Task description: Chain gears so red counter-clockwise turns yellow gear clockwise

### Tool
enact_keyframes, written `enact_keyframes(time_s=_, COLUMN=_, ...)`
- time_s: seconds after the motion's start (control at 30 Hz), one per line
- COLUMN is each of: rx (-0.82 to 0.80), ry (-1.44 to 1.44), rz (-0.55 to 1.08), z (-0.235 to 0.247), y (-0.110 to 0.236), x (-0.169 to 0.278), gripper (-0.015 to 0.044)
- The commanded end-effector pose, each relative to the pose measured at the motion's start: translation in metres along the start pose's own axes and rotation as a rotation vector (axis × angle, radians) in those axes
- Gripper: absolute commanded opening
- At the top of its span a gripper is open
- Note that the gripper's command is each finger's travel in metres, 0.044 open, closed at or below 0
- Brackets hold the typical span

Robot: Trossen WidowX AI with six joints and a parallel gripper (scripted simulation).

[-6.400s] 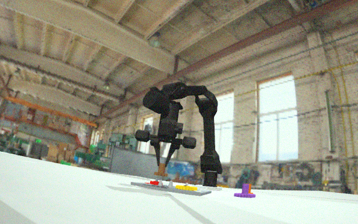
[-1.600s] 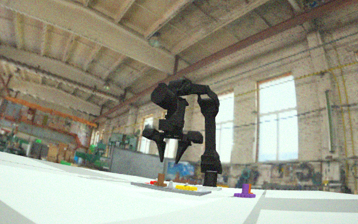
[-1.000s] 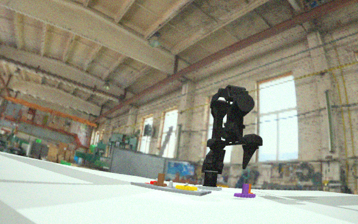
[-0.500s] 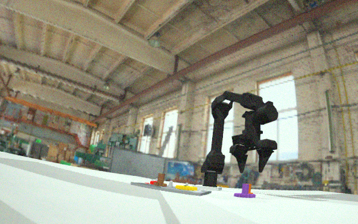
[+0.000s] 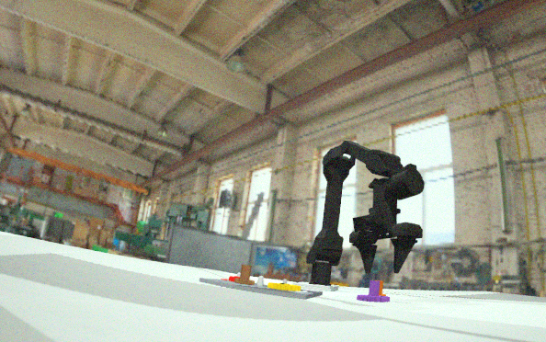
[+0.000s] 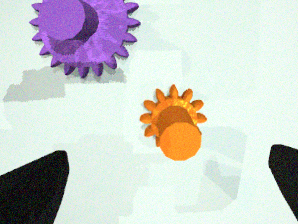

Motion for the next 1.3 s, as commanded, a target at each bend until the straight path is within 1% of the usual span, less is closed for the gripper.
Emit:
enact_keyframes(time_s=0.0, rx=0.021, ry=-0.006, rz=0.002, z=-0.003, y=-0.010, x=0.000, gripper=0.0440)
enact_keyframes(time_s=0.4, rx=0.021, ry=-0.006, rz=0.001, z=-0.004, y=-0.028, x=0.000, gripper=0.0440)
enact_keyframes(time_s=1.27, rx=0.021, ry=-0.006, rz=0.001, z=-0.004, y=-0.028, x=0.000, gripper=0.0440)
Point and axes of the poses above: the point midway between the two fingers, 35 mm back from their tips, its own y axis back along the fingers, its own z axis across the jaws, x = y × z, the point moved 5 cm from there along y, back along the fingers, and after that the axes turned 4 degrees about -y, right-handed, at the moved point
